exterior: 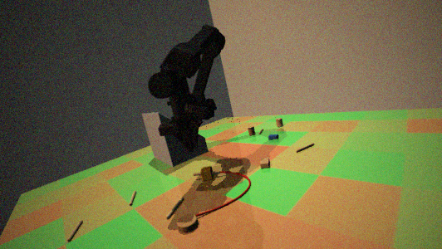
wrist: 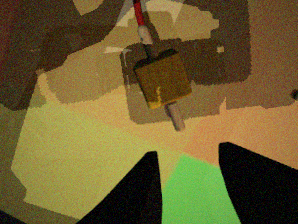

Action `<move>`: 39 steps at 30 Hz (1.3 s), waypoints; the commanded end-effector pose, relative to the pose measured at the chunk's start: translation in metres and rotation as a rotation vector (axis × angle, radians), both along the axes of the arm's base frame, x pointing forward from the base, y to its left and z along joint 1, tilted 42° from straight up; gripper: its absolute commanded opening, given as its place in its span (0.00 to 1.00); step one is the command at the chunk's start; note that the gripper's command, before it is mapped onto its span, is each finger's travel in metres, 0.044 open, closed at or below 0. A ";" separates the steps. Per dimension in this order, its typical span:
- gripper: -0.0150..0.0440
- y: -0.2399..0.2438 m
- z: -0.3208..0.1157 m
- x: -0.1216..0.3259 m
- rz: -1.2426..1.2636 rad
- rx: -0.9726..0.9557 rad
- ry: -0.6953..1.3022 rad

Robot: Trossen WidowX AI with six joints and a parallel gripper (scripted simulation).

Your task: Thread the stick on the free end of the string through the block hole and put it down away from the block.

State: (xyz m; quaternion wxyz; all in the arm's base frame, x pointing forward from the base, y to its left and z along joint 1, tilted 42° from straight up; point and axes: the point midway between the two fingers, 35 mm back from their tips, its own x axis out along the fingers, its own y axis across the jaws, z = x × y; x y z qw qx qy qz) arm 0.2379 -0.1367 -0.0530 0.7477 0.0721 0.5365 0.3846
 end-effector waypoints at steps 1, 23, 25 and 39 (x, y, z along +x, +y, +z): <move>0.46 -0.003 -0.004 -0.005 0.199 -0.041 -0.166; 0.46 0.007 -0.017 -0.001 0.199 -0.041 -0.166; 0.46 0.009 -0.020 -0.001 0.199 -0.041 -0.166; 0.46 0.024 -0.037 0.003 0.199 -0.041 -0.167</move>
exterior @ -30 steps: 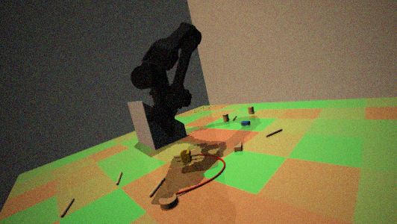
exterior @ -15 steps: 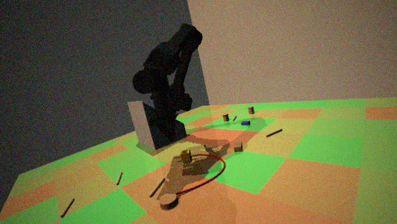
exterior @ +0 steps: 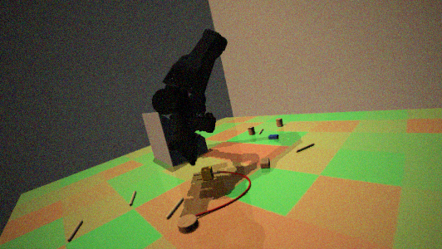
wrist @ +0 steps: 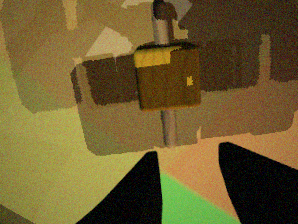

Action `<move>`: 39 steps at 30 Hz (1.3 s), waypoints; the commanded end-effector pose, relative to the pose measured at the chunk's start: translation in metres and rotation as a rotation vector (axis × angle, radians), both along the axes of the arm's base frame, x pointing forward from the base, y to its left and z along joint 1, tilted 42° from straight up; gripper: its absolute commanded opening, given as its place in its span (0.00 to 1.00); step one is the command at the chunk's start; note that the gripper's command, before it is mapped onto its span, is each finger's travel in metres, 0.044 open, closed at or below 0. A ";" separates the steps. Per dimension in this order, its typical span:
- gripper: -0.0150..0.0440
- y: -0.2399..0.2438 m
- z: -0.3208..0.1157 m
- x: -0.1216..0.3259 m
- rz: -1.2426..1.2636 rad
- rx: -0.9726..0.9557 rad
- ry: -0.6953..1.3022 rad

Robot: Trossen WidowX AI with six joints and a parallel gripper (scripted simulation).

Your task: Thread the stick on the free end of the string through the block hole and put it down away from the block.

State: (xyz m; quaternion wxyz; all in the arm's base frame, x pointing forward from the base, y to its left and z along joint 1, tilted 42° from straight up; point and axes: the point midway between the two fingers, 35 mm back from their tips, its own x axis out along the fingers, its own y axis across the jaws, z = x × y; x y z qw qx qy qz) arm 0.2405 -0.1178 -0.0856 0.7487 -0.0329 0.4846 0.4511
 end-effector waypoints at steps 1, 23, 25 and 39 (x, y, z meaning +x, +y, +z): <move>0.46 0.006 -0.006 0.000 -0.005 0.005 0.003; 0.46 0.031 -0.031 0.002 -0.005 0.009 0.002; 0.46 0.031 -0.031 0.002 -0.005 0.009 0.002; 0.25 0.029 -0.030 0.002 0.000 0.006 0.001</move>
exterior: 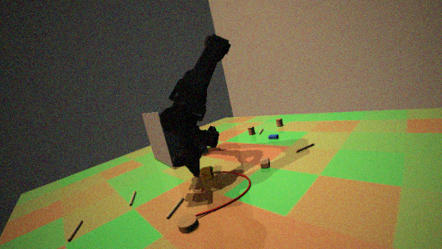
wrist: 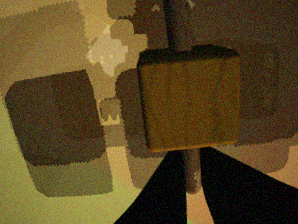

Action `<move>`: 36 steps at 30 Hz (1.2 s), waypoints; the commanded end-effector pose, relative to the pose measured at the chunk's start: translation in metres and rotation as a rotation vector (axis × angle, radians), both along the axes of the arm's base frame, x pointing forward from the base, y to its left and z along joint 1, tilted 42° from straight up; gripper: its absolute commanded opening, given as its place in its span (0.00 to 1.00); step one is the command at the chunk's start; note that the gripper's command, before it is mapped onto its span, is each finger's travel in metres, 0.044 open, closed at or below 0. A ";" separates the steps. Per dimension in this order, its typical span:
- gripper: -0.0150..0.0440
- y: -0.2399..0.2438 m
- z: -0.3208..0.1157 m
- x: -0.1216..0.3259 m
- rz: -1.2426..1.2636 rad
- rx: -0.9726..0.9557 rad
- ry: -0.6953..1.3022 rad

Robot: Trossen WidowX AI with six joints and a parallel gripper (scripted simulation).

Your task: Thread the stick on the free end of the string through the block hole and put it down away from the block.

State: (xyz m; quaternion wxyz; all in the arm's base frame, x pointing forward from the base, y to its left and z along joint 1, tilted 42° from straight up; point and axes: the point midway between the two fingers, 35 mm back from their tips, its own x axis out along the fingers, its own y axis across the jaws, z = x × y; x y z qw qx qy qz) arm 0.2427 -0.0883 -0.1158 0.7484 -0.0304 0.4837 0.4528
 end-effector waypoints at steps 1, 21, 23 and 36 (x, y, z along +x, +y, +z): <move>0.25 0.000 0.000 0.000 0.000 0.000 0.000; 0.25 -0.004 -0.007 -0.008 -0.050 0.064 -0.035; 0.25 -0.005 -0.008 -0.010 -0.050 0.063 -0.035; 0.25 -0.011 -0.016 -0.020 -0.051 0.061 -0.036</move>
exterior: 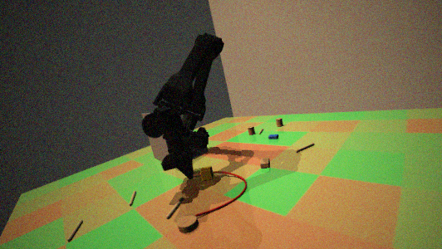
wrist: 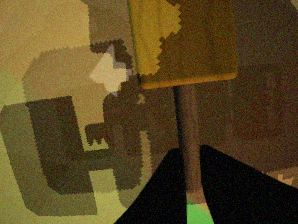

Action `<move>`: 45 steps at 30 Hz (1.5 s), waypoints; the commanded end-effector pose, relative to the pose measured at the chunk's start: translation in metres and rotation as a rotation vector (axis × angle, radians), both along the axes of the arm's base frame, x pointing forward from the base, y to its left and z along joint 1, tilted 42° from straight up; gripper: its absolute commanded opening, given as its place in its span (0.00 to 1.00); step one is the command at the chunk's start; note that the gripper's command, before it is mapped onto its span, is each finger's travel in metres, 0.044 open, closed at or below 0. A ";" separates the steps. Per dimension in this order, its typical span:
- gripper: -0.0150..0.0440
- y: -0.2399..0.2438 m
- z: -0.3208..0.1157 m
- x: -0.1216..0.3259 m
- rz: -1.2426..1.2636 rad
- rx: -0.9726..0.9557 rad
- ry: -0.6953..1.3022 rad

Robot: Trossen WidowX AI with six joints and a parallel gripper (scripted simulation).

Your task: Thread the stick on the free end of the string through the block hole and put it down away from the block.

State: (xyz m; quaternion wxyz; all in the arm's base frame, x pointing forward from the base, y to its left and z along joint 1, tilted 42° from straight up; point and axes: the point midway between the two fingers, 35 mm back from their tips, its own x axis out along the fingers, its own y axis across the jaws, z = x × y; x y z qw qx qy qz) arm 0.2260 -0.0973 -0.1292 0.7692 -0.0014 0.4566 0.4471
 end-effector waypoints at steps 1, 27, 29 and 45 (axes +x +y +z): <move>0.25 -0.003 -0.003 -0.004 0.003 -0.003 -0.001; 0.25 -0.017 -0.018 -0.025 -0.005 -0.007 0.007; 0.25 -0.018 -0.020 -0.027 -0.008 -0.007 0.010; 0.25 -0.027 -0.029 -0.040 -0.018 -0.006 0.018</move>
